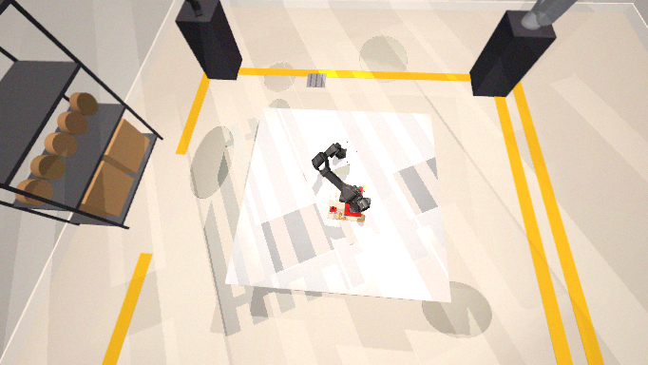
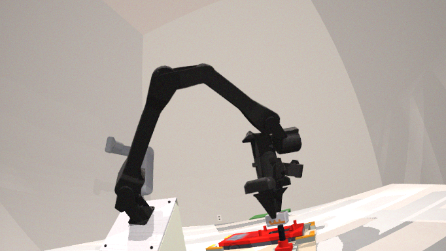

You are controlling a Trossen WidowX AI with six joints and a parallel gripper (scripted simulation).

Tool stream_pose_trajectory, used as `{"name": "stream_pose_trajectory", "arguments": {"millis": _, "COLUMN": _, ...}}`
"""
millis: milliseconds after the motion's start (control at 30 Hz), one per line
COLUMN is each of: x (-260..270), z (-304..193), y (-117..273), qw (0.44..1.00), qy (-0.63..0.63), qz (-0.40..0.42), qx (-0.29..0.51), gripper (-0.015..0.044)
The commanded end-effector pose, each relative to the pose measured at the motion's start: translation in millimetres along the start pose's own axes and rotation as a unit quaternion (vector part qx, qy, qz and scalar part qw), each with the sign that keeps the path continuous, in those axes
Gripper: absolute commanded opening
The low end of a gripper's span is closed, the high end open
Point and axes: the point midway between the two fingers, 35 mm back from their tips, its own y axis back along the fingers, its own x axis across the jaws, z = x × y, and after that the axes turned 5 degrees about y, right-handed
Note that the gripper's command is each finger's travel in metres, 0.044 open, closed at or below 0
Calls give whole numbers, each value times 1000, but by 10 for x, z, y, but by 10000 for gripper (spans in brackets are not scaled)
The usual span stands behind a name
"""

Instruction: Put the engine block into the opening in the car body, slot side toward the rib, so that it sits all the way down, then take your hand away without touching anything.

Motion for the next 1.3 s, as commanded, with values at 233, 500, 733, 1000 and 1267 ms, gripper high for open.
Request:
{"name": "stream_pose_trajectory", "arguments": {"millis": 233, "x": 0, "z": 0, "y": 0, "qw": 1000, "qy": 0, "qz": 0, "qx": 0, "gripper": 421}}
{"name": "stream_pose_trajectory", "arguments": {"millis": 500, "x": 0, "z": 0, "y": 0, "qw": 1000, "qy": 0, "qz": 0, "qx": 0, "gripper": 440}}
{"name": "stream_pose_trajectory", "arguments": {"millis": 733, "x": 0, "z": 0, "y": -2, "qw": 1000, "qy": 3, "qz": 0, "qx": 0, "gripper": 440}}
{"name": "stream_pose_trajectory", "arguments": {"millis": 1000, "x": -16, "z": 3, "y": -73, "qw": 995, "qy": 95, "qz": 2, "qx": 1, "gripper": 440}}
{"name": "stream_pose_trajectory", "arguments": {"millis": 1267, "x": -16, "z": 3, "y": -73, "qw": 995, "qy": 95, "qz": 2, "qx": 1, "gripper": 361}}
